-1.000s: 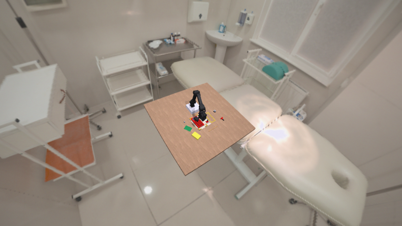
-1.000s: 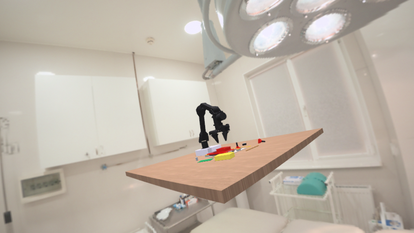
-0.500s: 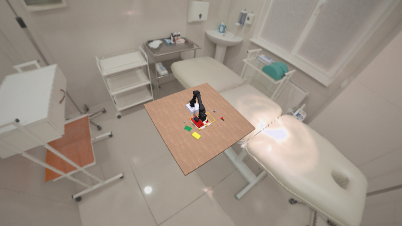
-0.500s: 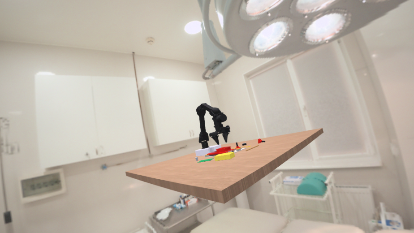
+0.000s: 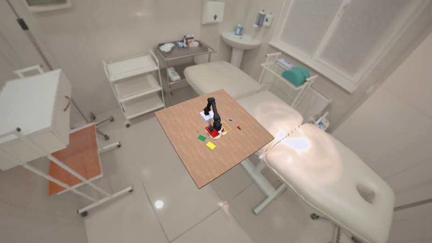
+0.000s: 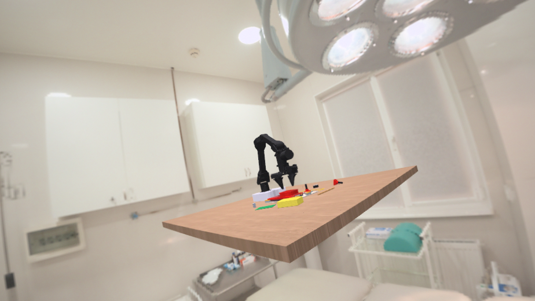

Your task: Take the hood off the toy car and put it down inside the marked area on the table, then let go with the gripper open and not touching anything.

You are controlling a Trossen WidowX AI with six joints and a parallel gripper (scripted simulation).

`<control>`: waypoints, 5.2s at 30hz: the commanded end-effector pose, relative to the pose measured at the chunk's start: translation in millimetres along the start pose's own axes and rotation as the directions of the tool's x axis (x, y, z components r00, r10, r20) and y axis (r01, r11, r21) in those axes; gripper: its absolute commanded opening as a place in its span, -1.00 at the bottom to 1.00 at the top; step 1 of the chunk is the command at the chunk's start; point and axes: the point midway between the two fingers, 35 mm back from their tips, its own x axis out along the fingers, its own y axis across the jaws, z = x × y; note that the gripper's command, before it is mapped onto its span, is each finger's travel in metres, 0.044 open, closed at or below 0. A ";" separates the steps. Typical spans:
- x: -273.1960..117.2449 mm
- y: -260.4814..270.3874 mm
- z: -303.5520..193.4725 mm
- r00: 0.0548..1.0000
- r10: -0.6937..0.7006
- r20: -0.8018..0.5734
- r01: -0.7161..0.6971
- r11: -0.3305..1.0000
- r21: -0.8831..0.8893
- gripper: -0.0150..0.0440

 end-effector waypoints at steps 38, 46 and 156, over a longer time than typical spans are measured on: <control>25.1 0.6 -4.0 1.000 0.001 -0.013 -0.001 1.000 0.004 1.00; 29.0 0.6 -4.0 1.000 0.001 -0.013 -0.001 1.000 0.004 1.00; -34.1 99.3 11.6 1.000 0.012 -0.007 -0.012 1.000 0.003 -0.49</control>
